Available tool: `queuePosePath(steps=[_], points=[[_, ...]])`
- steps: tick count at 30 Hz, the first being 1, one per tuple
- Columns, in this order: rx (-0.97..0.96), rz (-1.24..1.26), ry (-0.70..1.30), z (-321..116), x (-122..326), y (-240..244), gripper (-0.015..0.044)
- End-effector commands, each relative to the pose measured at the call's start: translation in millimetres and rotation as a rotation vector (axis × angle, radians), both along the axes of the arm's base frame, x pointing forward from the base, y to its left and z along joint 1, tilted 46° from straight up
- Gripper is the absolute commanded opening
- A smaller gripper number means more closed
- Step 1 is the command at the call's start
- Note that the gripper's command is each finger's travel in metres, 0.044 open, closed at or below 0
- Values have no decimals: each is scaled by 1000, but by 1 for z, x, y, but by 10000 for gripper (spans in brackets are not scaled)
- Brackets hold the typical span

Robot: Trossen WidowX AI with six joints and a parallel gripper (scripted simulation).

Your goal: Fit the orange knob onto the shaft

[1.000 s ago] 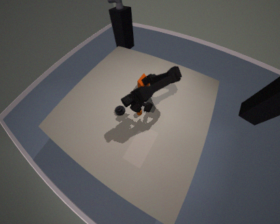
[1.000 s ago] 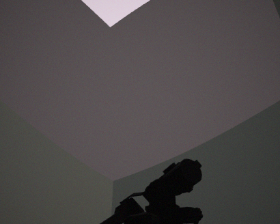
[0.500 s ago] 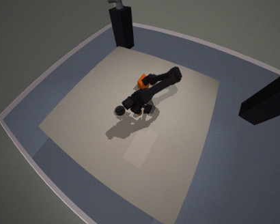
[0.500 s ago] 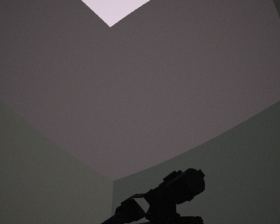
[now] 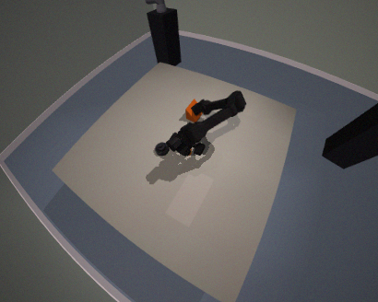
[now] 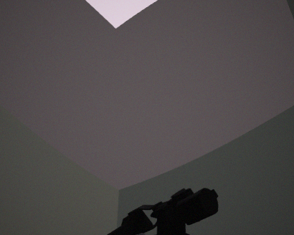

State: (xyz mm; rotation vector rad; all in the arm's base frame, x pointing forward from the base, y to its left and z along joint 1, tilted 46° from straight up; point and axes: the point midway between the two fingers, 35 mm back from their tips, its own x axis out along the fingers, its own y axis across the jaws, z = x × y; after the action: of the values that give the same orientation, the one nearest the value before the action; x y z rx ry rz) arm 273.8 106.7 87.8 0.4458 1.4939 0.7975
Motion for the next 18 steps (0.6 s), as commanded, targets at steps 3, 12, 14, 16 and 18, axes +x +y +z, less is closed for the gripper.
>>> queuePosePath(steps=[3, 12, 14, 16, 18], points=[[6, -4, 11, -8, -4, 7, 440], [9, -4, 13, -17, -7, 18, 440], [9, -5, 13, -18, -7, 19, 440], [9, -5, 13, -18, -7, 19, 414], [9, -5, 13, -18, -7, 19, 361]])
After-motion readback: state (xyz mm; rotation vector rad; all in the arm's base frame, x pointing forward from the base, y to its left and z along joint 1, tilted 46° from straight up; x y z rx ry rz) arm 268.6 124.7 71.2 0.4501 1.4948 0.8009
